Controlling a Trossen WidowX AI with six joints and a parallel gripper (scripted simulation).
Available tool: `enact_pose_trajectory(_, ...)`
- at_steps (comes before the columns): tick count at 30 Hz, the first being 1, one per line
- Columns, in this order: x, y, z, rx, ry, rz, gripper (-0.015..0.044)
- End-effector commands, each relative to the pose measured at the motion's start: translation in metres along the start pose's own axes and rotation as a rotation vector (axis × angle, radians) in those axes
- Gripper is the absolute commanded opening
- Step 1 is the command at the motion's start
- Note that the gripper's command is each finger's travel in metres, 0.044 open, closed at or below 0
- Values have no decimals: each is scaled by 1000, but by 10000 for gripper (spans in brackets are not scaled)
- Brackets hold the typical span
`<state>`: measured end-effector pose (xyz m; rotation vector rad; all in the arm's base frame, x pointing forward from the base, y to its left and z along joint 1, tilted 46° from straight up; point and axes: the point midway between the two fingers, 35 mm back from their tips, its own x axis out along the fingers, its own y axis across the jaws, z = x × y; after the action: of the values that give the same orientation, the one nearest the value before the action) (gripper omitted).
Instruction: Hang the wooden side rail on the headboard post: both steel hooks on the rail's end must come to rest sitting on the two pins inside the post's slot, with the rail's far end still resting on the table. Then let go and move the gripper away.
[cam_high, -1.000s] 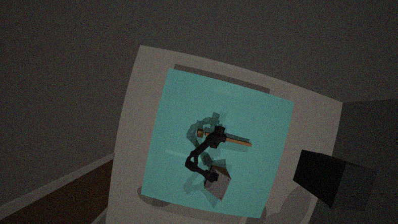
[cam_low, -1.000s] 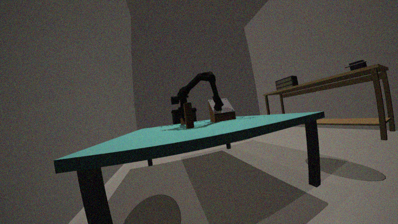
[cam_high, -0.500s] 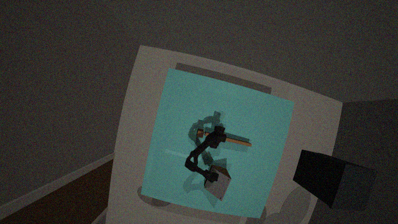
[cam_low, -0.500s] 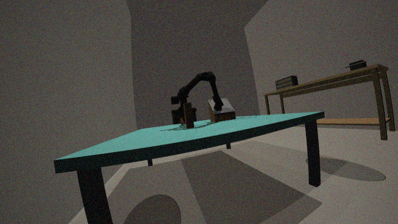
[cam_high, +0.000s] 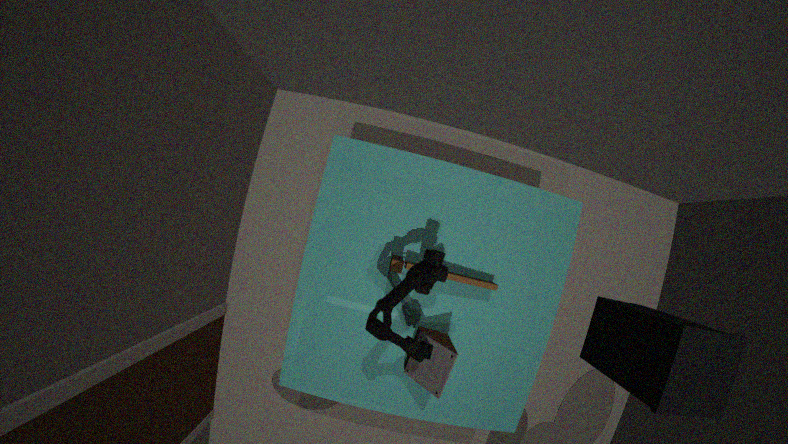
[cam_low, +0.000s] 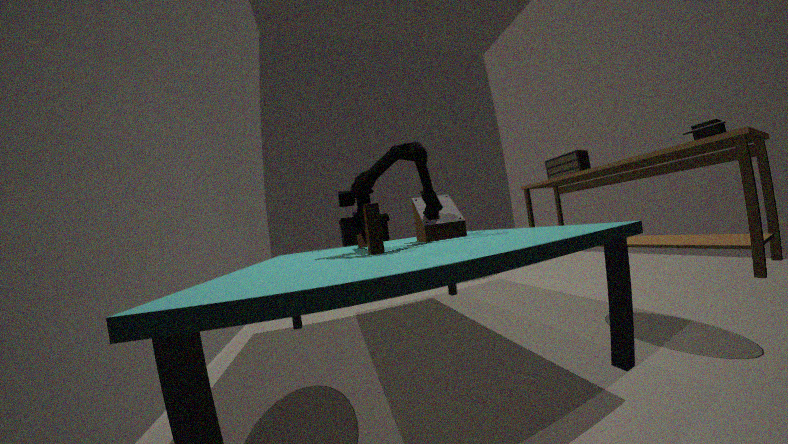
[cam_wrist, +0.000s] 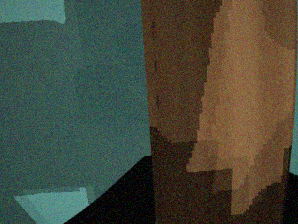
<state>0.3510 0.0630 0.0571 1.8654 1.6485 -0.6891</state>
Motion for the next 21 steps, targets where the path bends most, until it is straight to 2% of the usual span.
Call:
enact_pose_trajectory(1, -3, 2, -1, 2, -2, 11, 0)
enact_pose_trajectory(21, -4, 2, -3, 2, -2, 11, 0)
